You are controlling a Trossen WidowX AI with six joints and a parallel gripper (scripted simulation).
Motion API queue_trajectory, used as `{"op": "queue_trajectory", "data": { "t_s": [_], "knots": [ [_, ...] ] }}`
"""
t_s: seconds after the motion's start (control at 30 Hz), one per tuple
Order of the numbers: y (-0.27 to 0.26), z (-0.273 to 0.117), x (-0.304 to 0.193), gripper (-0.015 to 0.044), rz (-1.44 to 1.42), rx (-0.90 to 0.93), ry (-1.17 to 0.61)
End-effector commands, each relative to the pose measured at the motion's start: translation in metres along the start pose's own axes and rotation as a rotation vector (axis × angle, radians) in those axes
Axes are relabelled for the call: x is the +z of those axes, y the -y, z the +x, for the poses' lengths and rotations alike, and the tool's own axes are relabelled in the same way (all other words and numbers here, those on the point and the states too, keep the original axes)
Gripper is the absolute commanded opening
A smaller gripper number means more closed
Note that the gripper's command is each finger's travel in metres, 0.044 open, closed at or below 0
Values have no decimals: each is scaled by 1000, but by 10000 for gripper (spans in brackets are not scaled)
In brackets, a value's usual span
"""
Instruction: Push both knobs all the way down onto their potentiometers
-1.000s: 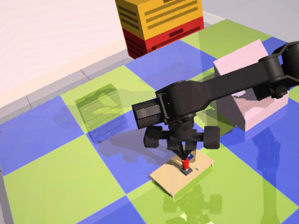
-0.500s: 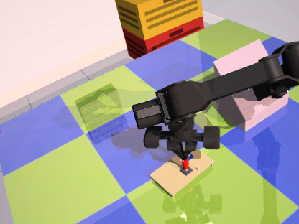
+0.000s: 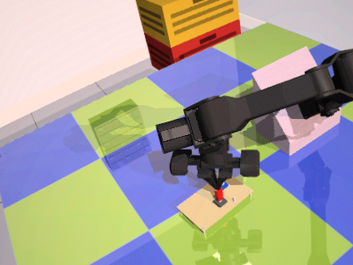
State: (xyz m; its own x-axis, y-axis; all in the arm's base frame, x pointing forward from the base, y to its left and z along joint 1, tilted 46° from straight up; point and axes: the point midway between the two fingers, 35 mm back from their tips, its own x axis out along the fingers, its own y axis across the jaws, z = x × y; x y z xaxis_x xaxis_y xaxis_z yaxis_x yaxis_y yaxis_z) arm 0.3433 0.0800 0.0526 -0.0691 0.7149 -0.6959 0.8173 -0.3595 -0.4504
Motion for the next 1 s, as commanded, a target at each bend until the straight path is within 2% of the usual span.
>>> {"op": "queue_trajectory", "data": {
  "t_s": [0.0,0.6,0.97],
  "knots": [
    [1,14,-3,0,-18,-20,7],
    [1,14,-3,0,-18,-20,7],
    [0,-1,-3,0,-18,-19,8]
  ]
}}
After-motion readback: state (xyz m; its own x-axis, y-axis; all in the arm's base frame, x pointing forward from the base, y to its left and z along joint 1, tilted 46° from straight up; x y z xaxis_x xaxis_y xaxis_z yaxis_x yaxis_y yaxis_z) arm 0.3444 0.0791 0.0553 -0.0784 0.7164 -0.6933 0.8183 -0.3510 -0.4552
